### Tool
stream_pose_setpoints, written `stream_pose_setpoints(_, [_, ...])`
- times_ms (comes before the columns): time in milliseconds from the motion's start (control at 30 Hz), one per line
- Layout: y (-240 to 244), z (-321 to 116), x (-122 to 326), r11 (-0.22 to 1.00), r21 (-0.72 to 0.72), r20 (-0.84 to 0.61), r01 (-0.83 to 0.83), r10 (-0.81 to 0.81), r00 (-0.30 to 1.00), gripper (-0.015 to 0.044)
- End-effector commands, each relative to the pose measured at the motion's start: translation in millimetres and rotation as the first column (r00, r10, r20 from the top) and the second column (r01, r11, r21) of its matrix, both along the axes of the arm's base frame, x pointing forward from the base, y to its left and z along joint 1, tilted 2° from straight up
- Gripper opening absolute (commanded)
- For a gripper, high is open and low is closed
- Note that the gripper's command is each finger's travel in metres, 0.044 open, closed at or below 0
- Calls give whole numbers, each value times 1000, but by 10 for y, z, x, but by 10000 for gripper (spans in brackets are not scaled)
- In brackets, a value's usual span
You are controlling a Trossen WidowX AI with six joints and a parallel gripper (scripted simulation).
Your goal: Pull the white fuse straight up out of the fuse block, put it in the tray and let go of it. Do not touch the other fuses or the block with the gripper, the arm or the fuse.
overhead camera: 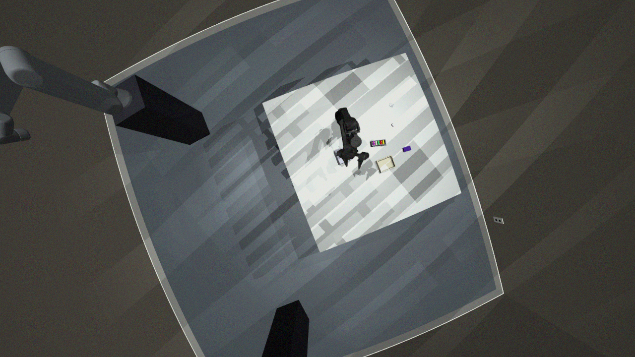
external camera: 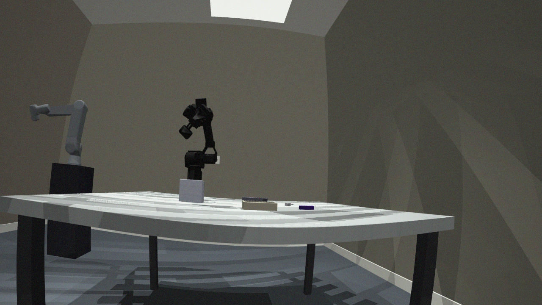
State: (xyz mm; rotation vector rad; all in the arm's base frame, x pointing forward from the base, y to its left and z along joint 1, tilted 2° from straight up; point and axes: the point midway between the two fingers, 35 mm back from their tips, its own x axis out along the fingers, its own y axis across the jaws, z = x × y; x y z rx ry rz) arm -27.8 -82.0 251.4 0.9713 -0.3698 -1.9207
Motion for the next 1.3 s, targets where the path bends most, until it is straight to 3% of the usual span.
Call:
stream_pose_setpoints(0, [-15, 0, 4, 1000, 3, 5, -6, 6, 1000, 374])
stream_pose_setpoints(200, [-490, -56, 247, 973, 121, 168, -199, 177, 970, 216])
stream_pose_setpoints(400, [-898, -262, 788, 880, 268, 315, -392, 304, 899, 72])
stream_pose_setpoints(633, [-1011, -689, 1654, 704, 450, 418, -550, 378, 826, 72])
stream_pose_setpoints(867, [-699, -1141, 2318, 513, 589, 443, -625, 442, 780, 72])
stream_pose_setpoints(1100, [-79, -1817, 2925, 338, 742, 390, -578, 484, 783, 72])
stream_pose_setpoints(1267, [523, -2362, 3120, 259, 833, 303, -489, 527, 794, 72])
